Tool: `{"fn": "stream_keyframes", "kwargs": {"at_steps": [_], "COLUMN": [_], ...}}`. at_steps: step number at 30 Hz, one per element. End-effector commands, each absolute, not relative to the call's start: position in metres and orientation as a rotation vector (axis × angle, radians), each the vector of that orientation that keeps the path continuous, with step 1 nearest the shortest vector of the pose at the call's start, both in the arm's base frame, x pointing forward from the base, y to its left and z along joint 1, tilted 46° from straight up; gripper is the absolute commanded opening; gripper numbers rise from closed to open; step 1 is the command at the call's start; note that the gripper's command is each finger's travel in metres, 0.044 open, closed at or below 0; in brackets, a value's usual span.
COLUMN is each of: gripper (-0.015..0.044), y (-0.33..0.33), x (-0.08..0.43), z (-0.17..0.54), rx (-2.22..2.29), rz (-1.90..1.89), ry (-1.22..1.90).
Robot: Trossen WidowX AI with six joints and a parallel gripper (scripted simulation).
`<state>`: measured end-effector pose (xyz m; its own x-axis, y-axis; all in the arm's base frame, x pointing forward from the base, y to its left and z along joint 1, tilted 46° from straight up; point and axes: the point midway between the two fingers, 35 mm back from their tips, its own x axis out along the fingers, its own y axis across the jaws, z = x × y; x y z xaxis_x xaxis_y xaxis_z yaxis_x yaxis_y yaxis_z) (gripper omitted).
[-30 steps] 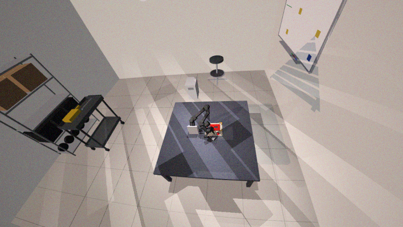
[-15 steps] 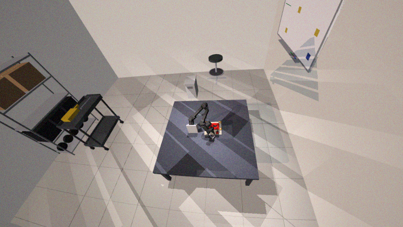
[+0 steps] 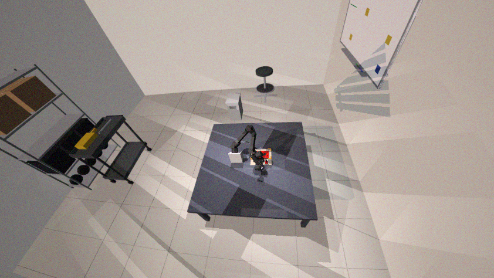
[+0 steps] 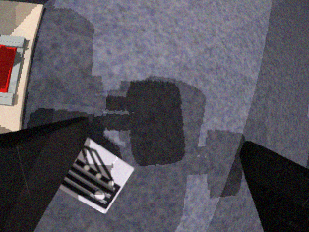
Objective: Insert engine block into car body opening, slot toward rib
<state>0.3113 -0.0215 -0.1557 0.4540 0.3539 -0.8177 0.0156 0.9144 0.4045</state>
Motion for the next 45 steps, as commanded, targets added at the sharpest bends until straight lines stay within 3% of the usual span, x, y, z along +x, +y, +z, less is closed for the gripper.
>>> {"fn": "stream_keyframes", "kwargs": {"at_steps": [1,22,45], "gripper": [0.044,0.044,0.044], "y": [-0.034,-0.022,-0.01], "x": [0.312,0.302,0.296], "z": [-0.155,-0.157,-0.121], "rx": [0.385,0.011,-0.231], "rz": [0.227,0.767,1.326], "ry": [1.101,1.171,0.959]}}
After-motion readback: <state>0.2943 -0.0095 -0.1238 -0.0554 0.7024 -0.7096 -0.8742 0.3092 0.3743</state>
